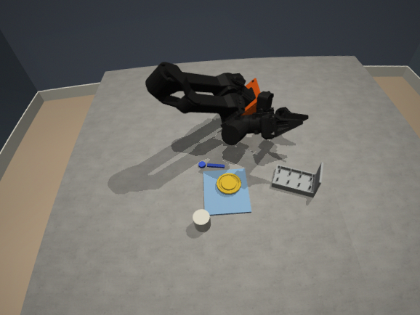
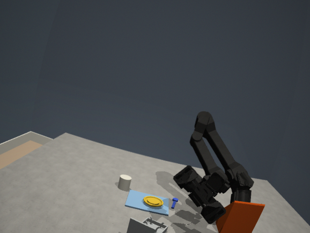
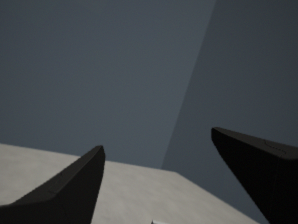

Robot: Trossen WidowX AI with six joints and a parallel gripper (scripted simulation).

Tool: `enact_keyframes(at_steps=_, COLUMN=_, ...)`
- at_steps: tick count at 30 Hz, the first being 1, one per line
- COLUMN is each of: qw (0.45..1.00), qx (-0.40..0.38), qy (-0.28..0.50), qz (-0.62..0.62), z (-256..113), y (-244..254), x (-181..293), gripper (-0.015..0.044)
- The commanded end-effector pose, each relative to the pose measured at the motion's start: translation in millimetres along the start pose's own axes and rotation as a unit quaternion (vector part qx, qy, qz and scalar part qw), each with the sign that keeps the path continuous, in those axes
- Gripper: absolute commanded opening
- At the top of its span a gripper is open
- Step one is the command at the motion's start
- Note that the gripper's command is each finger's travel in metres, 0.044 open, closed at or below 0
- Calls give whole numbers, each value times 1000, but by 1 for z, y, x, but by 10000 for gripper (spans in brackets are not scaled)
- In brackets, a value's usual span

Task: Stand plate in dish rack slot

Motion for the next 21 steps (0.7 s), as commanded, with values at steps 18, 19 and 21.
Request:
enact_keyframes(at_steps=18, qw=961, qx=-87, qy=121, qz=234, z=27, y=-2, x=52, gripper=400)
enact_keyframes(at_steps=19, qw=956, qx=-92, qy=130, qz=247, z=28, y=-3, x=55, gripper=400)
enact_keyframes(at_steps=21, qw=945, qx=-101, qy=147, qz=273, z=31, y=-4, x=60, gripper=400)
Point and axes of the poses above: the point midway between the two fingers, 35 mm back from their tips, its own z axis out along the fingers, its own y axis across the jaws, x = y × z, the point moved 6 cm from there along -z, back along the fingers, and after that the axes turned 9 degrees about -z, right-handed, at the moved point
